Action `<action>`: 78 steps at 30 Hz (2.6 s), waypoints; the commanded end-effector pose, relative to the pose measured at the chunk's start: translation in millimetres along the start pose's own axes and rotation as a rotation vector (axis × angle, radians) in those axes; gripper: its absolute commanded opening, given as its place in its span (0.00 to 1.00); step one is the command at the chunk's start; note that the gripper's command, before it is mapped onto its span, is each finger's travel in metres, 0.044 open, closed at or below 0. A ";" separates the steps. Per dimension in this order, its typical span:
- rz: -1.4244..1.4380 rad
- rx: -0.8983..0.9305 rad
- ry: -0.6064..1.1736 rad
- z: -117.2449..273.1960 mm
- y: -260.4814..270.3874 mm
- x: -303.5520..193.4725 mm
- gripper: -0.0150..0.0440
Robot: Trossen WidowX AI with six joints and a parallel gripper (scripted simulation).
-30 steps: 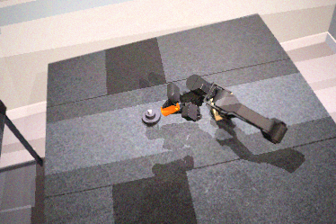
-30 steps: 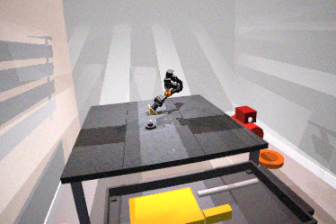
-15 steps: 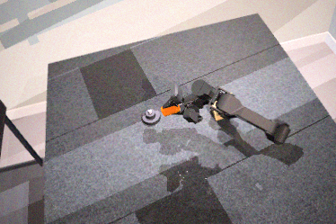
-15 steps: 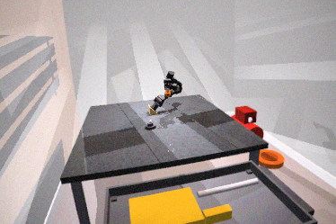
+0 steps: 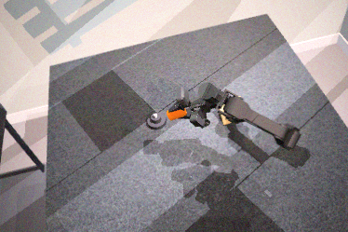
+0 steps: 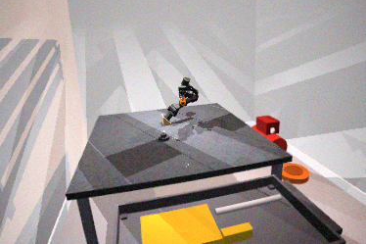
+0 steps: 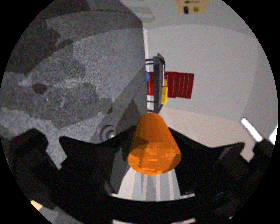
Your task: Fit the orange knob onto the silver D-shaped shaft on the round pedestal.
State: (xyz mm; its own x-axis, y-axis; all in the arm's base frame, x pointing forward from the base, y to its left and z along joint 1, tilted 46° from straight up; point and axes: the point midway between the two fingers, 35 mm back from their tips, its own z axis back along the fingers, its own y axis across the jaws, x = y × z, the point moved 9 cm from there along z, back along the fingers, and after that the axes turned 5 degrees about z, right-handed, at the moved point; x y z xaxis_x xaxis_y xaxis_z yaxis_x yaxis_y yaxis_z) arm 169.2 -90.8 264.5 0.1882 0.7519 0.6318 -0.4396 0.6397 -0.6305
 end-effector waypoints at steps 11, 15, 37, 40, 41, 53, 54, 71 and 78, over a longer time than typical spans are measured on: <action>0.005 -0.001 -0.002 0.2 -0.4 0.2 0.25; 0.006 -0.003 0.000 -1.2 2.0 0.6 0.25; 0.009 0.388 -0.025 -30.0 -8.0 0.5 0.25; 0.009 0.446 -0.029 -35.4 -9.5 0.5 0.25; 0.009 0.467 -0.030 -37.3 -9.9 0.6 0.25; 0.010 0.706 -0.049 -62.7 -13.8 0.9 0.25; 0.010 0.726 -0.051 -65.0 -14.0 0.9 0.25; 0.008 0.998 -0.081 -102.9 -7.8 2.3 0.25; -0.006 1.034 -0.084 -126.2 16.8 4.1 0.25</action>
State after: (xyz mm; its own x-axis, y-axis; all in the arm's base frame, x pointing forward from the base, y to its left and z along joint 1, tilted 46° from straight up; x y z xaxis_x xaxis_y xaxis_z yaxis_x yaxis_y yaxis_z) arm 270.1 -64.2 208.9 0.1395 0.7174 0.6825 -0.9857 0.1663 0.0267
